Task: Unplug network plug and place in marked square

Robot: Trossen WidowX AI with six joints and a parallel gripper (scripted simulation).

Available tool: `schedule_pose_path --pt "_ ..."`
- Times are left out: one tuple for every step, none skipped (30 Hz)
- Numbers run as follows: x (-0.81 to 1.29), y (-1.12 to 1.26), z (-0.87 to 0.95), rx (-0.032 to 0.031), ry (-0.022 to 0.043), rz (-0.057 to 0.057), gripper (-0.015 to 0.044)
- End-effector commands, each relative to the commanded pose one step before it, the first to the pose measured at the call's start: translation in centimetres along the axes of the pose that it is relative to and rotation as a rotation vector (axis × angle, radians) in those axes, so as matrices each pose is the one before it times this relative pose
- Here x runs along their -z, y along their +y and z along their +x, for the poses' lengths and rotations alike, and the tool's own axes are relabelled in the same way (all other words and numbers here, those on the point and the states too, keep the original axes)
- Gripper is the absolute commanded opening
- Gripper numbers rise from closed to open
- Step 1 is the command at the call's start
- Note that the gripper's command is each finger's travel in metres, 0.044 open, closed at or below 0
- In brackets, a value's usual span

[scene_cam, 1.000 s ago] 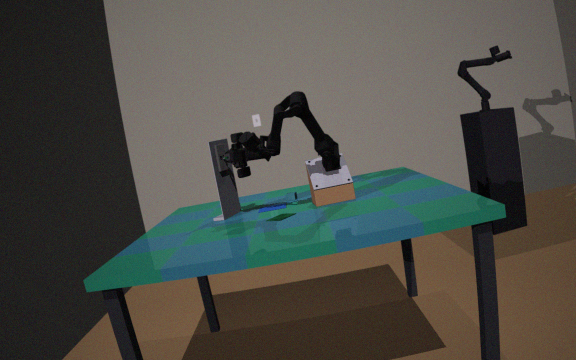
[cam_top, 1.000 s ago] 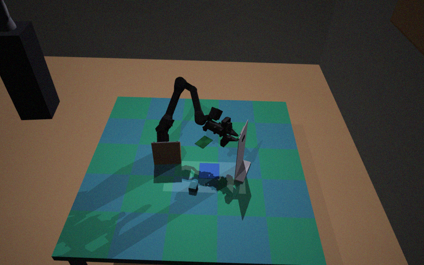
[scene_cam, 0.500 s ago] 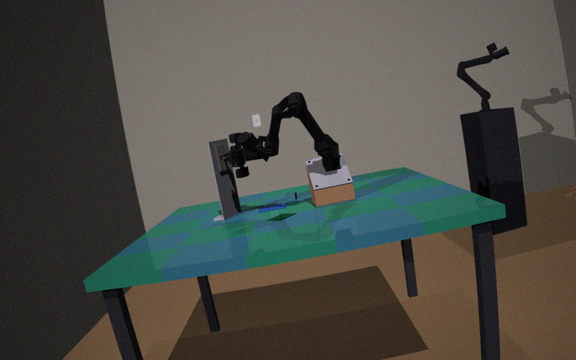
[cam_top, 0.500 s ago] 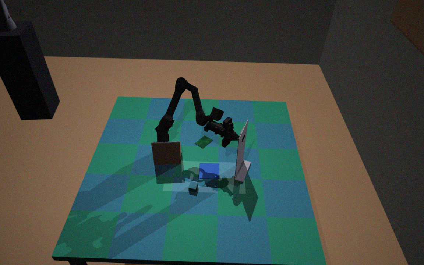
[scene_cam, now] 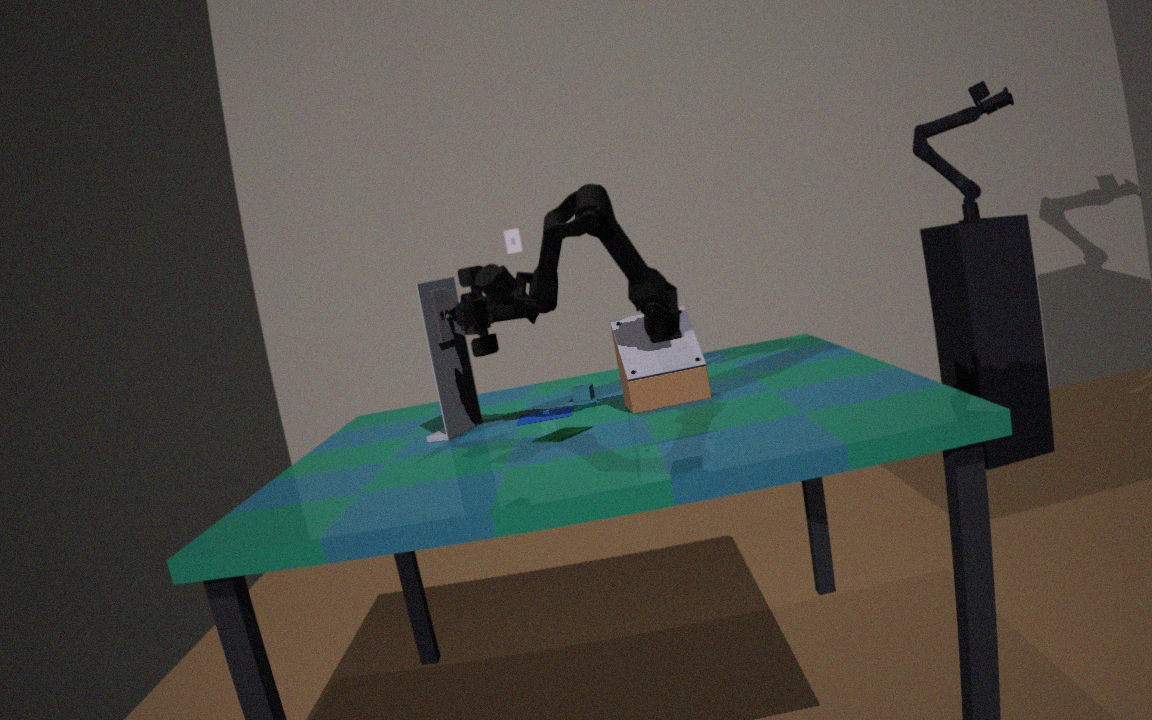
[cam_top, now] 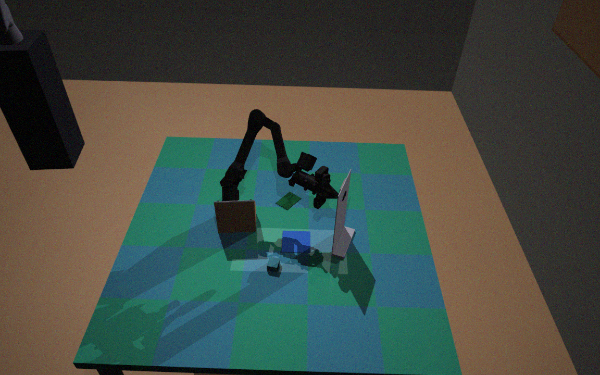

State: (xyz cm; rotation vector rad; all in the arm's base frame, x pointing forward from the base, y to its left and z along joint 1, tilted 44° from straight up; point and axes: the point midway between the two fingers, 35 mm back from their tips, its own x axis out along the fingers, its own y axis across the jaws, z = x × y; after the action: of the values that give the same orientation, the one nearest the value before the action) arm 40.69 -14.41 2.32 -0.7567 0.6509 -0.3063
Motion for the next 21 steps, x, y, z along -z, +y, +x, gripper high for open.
schedule_pose_path --pt "0.079 0.029 -0.317 -0.00177 -0.00170 -0.0042 0.0000" --pt "0.017 0.001 -0.054 -0.00003 0.00003 0.0000 0.0000" --pt "0.016 0.001 -0.053 -0.00003 0.00003 0.0000 0.0000" --pt "0.016 0.001 -0.054 -0.00003 0.00003 0.0000 0.0000" --pt "0.015 0.001 -0.056 -0.00003 0.00003 0.0000 0.0000" --pt "0.016 0.001 -0.057 -0.00003 0.00003 0.0000 0.0000" --pt "0.015 0.001 -0.055 -0.00003 0.00003 0.0000 0.0000" --pt "0.015 0.001 -0.056 -0.00003 0.00003 0.0000 0.0000" --pt "0.015 0.001 -0.057 -0.00003 0.00003 0.0000 0.0000" --pt "0.016 0.001 -0.058 -0.00003 0.00003 0.0000 0.0000" --pt "0.016 0.001 -0.061 -0.00003 0.00003 0.0000 0.0000" --pt "0.017 0.001 -0.061 -0.00003 0.00003 0.0000 0.0000" --pt "0.016 0.001 -0.061 -0.00003 0.00003 0.0000 0.0000" --pt "0.016 0.001 -0.061 -0.00003 0.00003 0.0000 0.0000" --pt "0.016 0.001 -0.060 -0.00003 0.00003 0.0000 0.0000" --pt "0.016 0.001 -0.060 -0.00003 0.00003 0.0000 0.0000" --pt "0.016 0.001 -0.059 -0.00003 0.00003 0.0000 0.0000" --pt "0.016 0.001 -0.059 -0.00003 0.00003 0.0000 0.0000" --pt "0.016 0.001 -0.059 -0.00003 0.00003 0.0000 0.0000" --pt "0.016 0.001 -0.059 -0.00003 0.00003 0.0000 0.0000" --pt "0.016 0.001 -0.059 -0.00003 0.00003 0.0000 0.0000"
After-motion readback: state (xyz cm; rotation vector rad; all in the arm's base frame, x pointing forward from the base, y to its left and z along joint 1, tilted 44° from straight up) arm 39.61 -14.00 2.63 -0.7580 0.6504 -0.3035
